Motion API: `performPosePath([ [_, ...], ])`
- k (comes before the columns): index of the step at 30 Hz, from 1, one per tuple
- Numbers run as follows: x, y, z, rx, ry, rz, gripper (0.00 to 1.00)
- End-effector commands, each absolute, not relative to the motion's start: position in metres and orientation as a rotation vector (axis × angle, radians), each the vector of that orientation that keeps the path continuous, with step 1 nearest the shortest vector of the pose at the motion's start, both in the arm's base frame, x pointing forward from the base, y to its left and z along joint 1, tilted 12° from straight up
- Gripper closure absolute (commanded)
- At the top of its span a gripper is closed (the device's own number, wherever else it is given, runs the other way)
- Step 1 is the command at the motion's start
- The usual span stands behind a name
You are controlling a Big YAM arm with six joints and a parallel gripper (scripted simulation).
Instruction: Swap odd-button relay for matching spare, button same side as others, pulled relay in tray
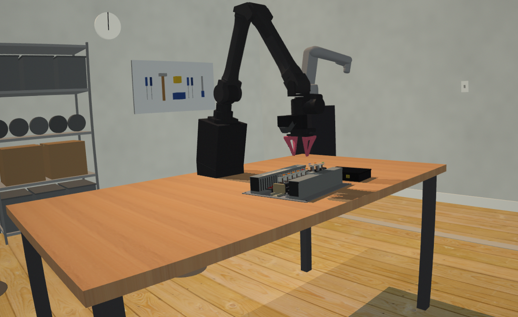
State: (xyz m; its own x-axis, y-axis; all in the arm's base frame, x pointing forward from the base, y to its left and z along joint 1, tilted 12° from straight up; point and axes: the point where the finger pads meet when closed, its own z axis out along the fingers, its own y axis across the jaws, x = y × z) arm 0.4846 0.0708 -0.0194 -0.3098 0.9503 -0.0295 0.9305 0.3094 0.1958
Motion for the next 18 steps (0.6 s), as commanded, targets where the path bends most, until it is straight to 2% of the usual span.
performPosePath([
  [1,0.504,0.077,0.007,1.734,2.383,0.270,0.41],
  [18,0.488,0.074,-0.011,1.754,2.411,0.227,0.41],
])
